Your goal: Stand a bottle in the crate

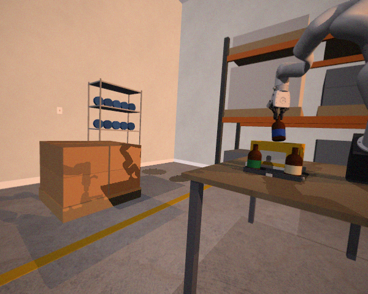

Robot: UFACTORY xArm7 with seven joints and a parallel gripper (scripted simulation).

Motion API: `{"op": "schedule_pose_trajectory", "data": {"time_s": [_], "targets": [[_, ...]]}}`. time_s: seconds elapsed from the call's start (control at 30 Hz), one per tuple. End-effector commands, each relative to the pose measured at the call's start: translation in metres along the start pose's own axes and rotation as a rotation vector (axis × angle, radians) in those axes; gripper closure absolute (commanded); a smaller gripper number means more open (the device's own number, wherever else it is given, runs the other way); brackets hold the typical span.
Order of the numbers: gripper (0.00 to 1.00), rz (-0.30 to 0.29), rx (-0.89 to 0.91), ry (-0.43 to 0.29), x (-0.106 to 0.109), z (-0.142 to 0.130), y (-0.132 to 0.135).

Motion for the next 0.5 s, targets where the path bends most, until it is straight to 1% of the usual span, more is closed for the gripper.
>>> {"op": "schedule_pose_trajectory", "data": {"time_s": [0.0, 0.47], "targets": [[1.0, 0.0, 0.0, 0.005, 0.0023, 0.002, 0.0019], [1.0, 0.0, 0.0, 0.005, 0.0023, 0.003, 0.0031]]}}
Point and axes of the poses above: the point where the finger pads meet when closed, its own x axis back along the fingers, its own y axis across the jaws, z = x × y, the point moved 3 cm from there along x, back along the fingers, and after that the axes turned 15 degrees about x, right-handed, at the moved point
